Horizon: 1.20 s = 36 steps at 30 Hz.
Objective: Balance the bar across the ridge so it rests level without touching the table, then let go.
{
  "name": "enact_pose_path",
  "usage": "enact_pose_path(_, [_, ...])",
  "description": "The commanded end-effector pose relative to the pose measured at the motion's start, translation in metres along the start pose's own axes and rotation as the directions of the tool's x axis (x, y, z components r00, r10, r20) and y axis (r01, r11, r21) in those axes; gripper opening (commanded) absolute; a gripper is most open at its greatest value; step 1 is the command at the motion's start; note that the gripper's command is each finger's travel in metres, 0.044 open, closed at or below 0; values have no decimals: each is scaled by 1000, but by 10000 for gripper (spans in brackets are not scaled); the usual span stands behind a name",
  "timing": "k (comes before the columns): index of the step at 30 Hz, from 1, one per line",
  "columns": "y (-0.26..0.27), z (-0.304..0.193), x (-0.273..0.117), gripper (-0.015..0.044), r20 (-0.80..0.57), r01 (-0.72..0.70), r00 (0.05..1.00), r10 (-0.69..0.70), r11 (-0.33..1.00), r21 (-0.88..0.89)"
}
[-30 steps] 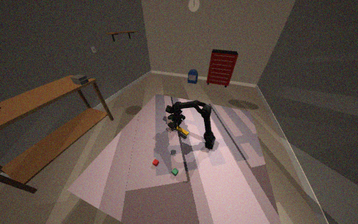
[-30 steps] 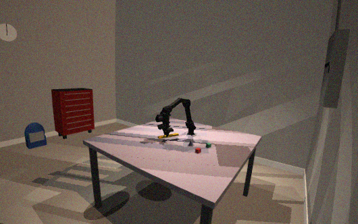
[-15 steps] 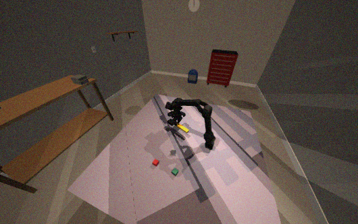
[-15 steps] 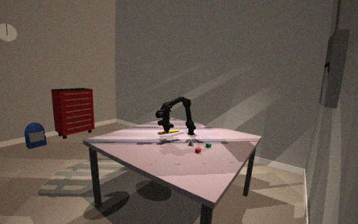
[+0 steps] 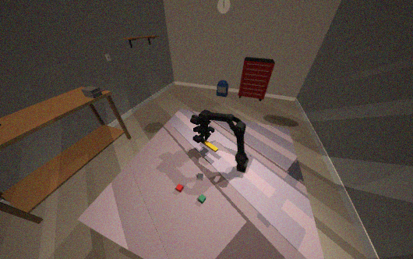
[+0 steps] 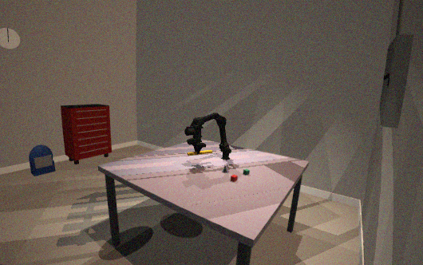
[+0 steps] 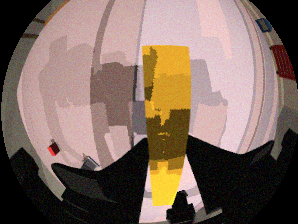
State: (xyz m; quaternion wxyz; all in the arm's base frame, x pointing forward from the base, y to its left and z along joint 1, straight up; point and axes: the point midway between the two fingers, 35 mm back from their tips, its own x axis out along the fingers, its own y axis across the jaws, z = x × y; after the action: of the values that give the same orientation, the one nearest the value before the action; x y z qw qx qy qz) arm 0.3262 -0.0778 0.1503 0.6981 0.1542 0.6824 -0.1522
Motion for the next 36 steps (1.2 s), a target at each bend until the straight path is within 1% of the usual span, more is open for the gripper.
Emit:
enact_pose_path(1, [13,-2,-3,0,6,1,1000,-1,999,46])
enact_pose_path(18, [76,-26,-3,0,4,-6,1000,4,948,319])
enact_pose_path(36, [133,-66,-4,0,1,-8,1000,9,812,583])
